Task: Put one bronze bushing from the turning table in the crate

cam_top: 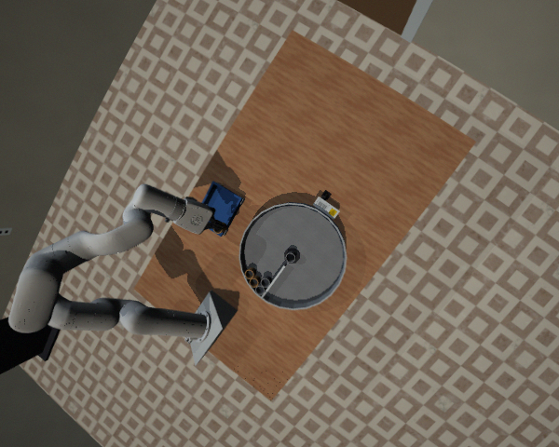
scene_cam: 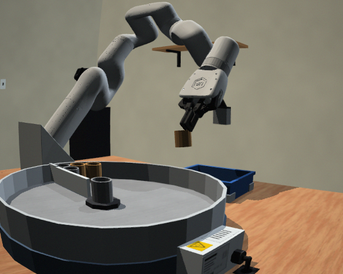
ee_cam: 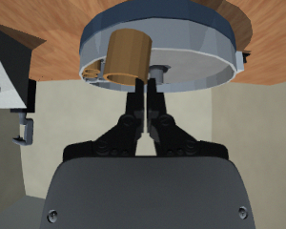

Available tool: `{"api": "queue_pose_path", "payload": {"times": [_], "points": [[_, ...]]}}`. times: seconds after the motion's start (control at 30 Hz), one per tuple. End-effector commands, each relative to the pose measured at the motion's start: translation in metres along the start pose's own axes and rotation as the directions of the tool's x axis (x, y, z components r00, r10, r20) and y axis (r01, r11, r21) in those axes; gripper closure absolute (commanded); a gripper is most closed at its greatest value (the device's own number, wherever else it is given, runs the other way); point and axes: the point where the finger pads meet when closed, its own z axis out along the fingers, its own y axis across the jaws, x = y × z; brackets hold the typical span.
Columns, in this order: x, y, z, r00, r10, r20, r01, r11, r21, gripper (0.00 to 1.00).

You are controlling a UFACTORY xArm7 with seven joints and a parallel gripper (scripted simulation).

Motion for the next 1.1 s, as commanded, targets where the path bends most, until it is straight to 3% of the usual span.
{"api": "queue_pose_path", "payload": {"times": [0.0,0.3,1.07], "points": [[0.029,0.015,-0.027,1.000,0.003,0.002,-0.003,1.000,0.001,1.00],[0.062,0.029,-0.055,1.000,0.003,0.002,-0.003,1.000,0.001,1.00],[0.066,0.029,-0.054,1.000,0.003,0.002,-0.003,1.000,0.001,1.00]]}}
